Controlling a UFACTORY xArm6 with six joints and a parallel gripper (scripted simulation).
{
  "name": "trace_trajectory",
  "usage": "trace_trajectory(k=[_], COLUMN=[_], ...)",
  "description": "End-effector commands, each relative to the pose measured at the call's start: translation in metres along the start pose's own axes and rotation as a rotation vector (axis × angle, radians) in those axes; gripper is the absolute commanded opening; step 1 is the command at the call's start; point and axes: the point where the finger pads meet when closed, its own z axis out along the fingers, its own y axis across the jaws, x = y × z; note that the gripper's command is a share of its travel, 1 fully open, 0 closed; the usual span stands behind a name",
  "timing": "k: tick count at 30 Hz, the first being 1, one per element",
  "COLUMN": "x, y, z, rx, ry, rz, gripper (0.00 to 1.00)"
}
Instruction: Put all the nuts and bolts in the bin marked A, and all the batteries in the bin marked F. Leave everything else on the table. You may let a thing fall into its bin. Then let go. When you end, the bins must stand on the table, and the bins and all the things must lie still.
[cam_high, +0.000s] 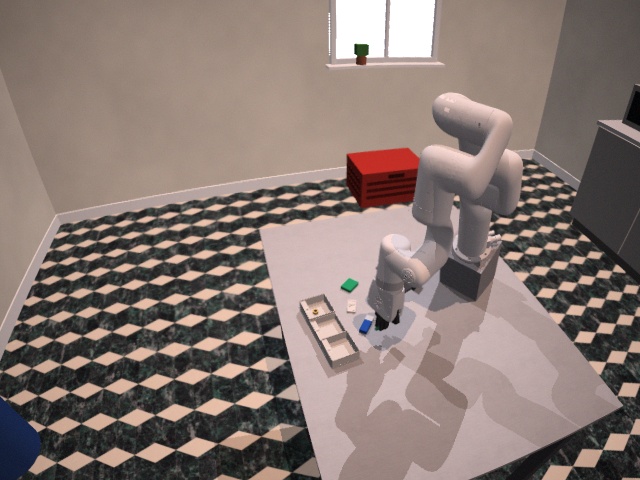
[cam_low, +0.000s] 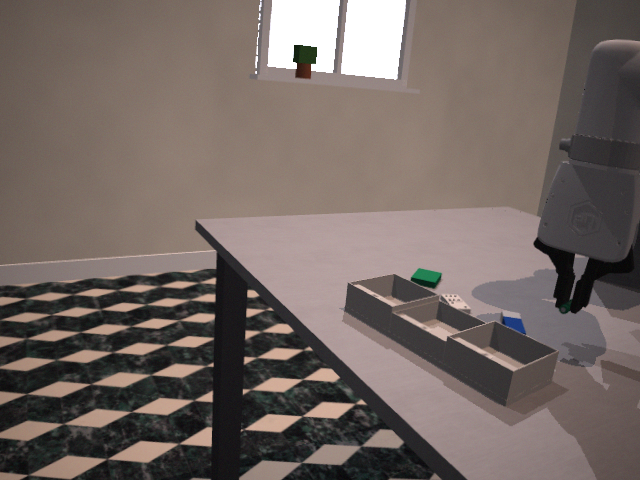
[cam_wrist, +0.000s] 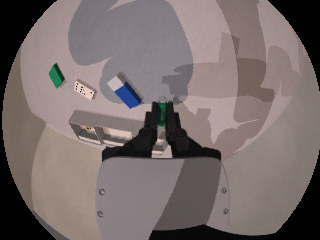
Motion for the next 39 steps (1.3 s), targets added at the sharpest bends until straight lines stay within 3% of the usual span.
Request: trace_trajectory(k=[1, 17, 24, 27, 39], x=[-0.001, -0.001, -0.042, -0.045, -0.105], y=[0.000, 0.000, -0.008, -0.008, -0.020], z=[-0.009, -0.009, -0.008, -0.008, -0.006], rx=[-0.002, -0.002, -0.002, -0.002, -0.014], ry=[0.039, 0.039, 0.038, 0.038, 0.016], rz=[0.002, 0.002, 0.002, 0.002, -0.380], gripper=[0.00, 0.00, 0.00, 0.00, 0.00])
